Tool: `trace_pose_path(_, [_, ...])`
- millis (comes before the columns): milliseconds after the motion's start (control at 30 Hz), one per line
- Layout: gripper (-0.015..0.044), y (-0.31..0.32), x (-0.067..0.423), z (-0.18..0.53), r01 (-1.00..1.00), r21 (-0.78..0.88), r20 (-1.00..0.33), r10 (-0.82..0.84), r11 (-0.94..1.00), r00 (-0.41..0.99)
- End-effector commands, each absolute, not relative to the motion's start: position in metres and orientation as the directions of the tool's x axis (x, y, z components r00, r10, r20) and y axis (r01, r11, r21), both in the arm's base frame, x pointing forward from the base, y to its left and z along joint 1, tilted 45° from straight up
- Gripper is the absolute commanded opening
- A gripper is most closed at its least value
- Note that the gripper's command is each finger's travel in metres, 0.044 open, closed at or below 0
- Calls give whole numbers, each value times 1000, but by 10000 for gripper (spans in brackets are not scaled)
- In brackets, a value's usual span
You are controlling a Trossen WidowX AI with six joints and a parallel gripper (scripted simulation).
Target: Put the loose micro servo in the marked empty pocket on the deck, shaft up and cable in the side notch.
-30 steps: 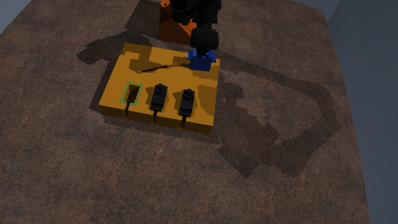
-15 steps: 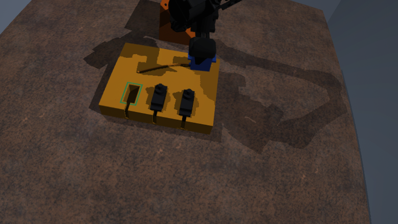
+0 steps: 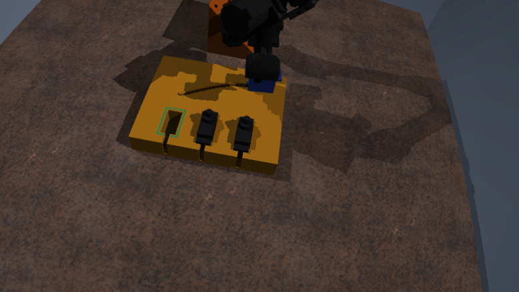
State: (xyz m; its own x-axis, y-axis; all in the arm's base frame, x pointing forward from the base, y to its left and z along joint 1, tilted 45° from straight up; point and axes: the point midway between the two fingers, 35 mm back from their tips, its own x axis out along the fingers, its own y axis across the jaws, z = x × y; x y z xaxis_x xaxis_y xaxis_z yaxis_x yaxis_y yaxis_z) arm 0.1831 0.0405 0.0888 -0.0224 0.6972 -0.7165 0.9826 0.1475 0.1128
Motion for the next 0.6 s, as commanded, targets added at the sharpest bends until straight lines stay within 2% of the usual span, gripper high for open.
trace_pose_path(0, [204,41,182,88,984,110,-713,700,142,-22])
trace_pose_path(100, [125,41,182,88,984,110,-713,700,142,-22])
trace_pose_path(267, [92,41,182,88,984,110,-713,700,142,-22])
trace_pose_path(400, [0,36,183,93,984,110,-714,700,142,-21])
trace_pose_path(567, [0,24,179,107,984,109,-714,699,142,-22])
